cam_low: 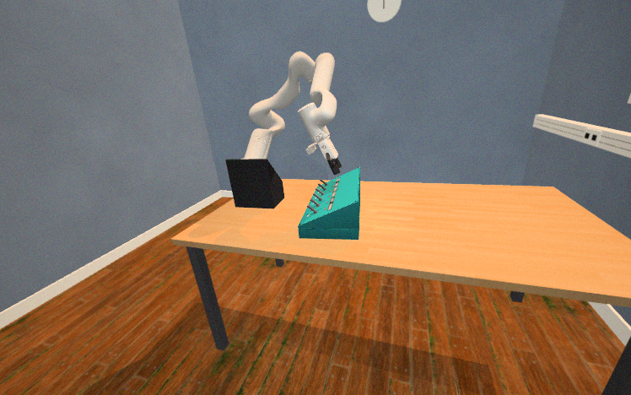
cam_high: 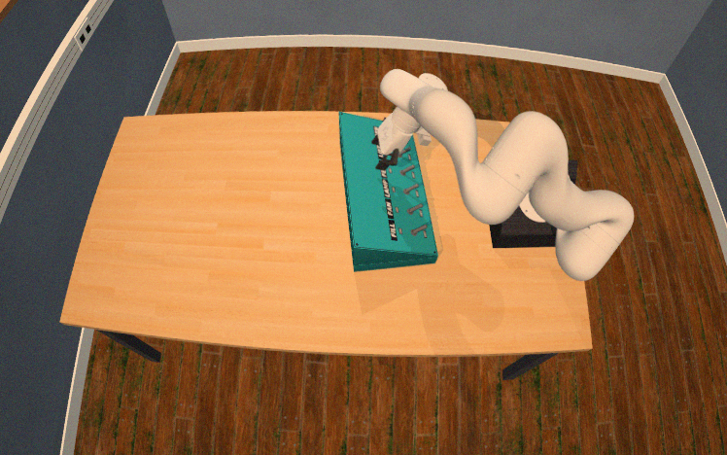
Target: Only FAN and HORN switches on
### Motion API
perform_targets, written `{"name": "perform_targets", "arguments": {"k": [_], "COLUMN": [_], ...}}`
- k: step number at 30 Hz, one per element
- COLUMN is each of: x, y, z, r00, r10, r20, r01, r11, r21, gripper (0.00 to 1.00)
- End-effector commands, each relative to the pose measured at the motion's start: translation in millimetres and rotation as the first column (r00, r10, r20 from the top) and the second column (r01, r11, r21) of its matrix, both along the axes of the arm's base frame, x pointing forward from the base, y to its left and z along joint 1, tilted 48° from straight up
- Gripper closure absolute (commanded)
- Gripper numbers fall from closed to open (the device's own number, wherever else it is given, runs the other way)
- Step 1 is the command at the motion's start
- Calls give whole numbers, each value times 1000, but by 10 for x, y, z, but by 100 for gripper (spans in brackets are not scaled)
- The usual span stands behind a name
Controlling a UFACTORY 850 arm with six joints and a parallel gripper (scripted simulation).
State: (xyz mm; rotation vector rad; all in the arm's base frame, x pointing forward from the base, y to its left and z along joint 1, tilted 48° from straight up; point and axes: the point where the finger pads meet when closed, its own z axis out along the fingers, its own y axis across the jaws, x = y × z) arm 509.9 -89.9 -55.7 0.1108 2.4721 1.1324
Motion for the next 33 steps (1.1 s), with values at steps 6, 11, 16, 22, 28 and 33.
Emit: {"name": "perform_targets", "arguments": {"k": [6,11,16,22,28,33], "x": [27,46,61,69,73,73], "y": [-144,-268,-372,-425,-449,-449], "z": [-146,-283,-400,-458,-485,-485], "r00": [1000,1000,1000,1000,1000,1000], "r10": [-1,-1,-1,-1,-1,-1], "r20": [1,1,1,1,1,1], "r01": [1,1,1,1,1,1], "r11": [1000,1000,1000,1000,1000,1000], "r21": [-1,-1,-1,-1,-1,-1], "gripper": [0,0,0,0,0,0]}}
